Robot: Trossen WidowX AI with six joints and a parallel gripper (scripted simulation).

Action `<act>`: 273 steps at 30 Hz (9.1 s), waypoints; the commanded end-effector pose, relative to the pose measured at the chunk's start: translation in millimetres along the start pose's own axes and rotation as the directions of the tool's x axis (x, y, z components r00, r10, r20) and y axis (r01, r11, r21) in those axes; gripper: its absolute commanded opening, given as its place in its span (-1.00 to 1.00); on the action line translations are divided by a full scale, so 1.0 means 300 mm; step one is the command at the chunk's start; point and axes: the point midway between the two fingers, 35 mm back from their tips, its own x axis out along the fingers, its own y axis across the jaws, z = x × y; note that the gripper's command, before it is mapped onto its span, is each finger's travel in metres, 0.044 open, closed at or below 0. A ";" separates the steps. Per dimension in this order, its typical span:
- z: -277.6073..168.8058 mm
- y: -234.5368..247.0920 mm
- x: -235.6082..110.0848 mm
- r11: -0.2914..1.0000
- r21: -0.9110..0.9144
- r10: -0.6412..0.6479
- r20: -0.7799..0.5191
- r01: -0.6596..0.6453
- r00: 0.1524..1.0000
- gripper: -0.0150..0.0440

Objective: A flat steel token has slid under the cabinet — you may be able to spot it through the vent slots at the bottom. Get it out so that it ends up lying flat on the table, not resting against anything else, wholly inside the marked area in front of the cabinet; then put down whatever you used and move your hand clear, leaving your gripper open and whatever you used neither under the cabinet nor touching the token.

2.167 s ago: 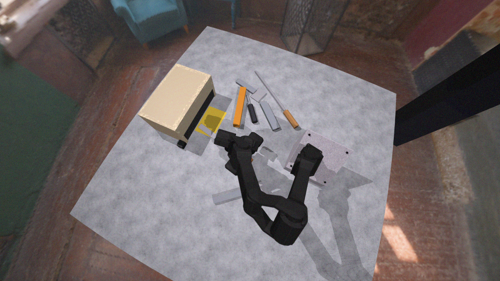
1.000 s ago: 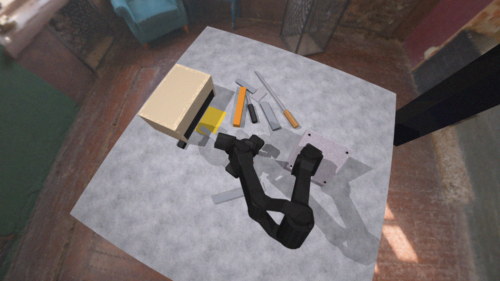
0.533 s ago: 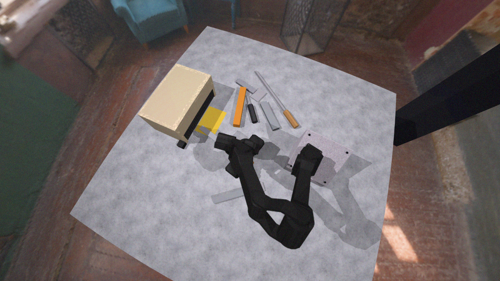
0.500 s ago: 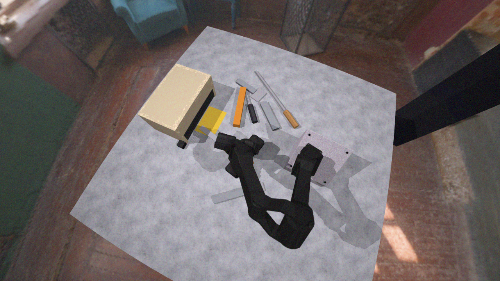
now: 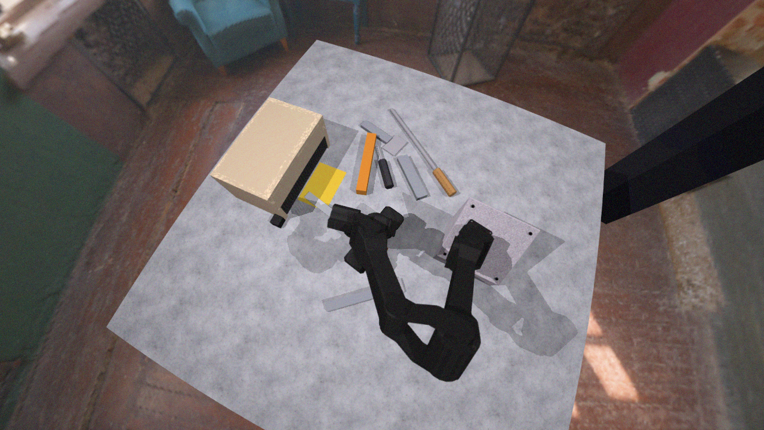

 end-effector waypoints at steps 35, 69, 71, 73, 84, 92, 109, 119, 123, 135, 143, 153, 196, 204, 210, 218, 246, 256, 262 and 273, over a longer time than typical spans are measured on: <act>0.068 0.002 -0.002 1.000 -0.003 -0.002 -0.001 0.002 1.000 -0.49; 0.201 0.006 -0.003 1.000 -0.006 -0.002 -0.001 0.002 1.000 -0.49; 0.208 0.006 -0.004 1.000 -0.006 -0.002 -0.001 0.002 1.000 -0.49; 0.216 0.007 -0.004 1.000 -0.006 -0.002 0.000 0.002 1.000 -0.49; 0.257 0.008 -0.004 1.000 -0.006 -0.002 0.000 0.002 1.000 -0.49; 0.286 0.009 -0.005 1.000 -0.007 -0.002 0.000 0.002 1.000 -0.49; 0.346 0.011 -0.006 1.000 -0.008 -0.002 0.001 0.002 1.000 -0.49; 0.381 0.012 -0.006 1.000 -0.008 -0.002 0.002 0.002 1.000 -0.49; 0.394 0.013 -0.006 1.000 -0.008 -0.002 0.002 0.002 1.000 -0.49; 0.435 0.014 -0.007 1.000 -0.009 -0.002 0.002 0.002 1.000 -0.49; 0.461 0.015 -0.007 1.000 -0.009 -0.002 0.003 0.002 1.000 -0.49; 0.493 0.016 -0.008 1.000 -0.010 -0.002 0.003 0.002 1.000 -0.49; 0.622 0.017 -0.010 1.000 -0.011 -0.002 0.005 0.002 1.000 -0.49; 0.631 -0.001 -0.007 1.000 -0.012 -0.002 0.005 0.002 1.000 -0.49; 0.632 -0.031 -0.004 1.000 -0.011 -0.003 0.005 0.003 1.000 -0.49; 0.632 -0.053 -0.004 1.000 -0.011 -0.003 0.005 0.003 1.000 -0.49; 0.599 -0.050 -0.002 1.000 -0.011 -0.003 0.004 0.003 1.000 -0.49; 0.569 -0.050 -0.002 1.000 -0.011 -0.003 0.004 0.003 1.000 -0.49; 0.551 -0.049 -0.002 1.000 -0.010 -0.003 0.004 0.003 1.000 -0.49; 0.517 -0.049 -0.001 1.000 -0.010 -0.003 0.003 0.003 1.000 -0.49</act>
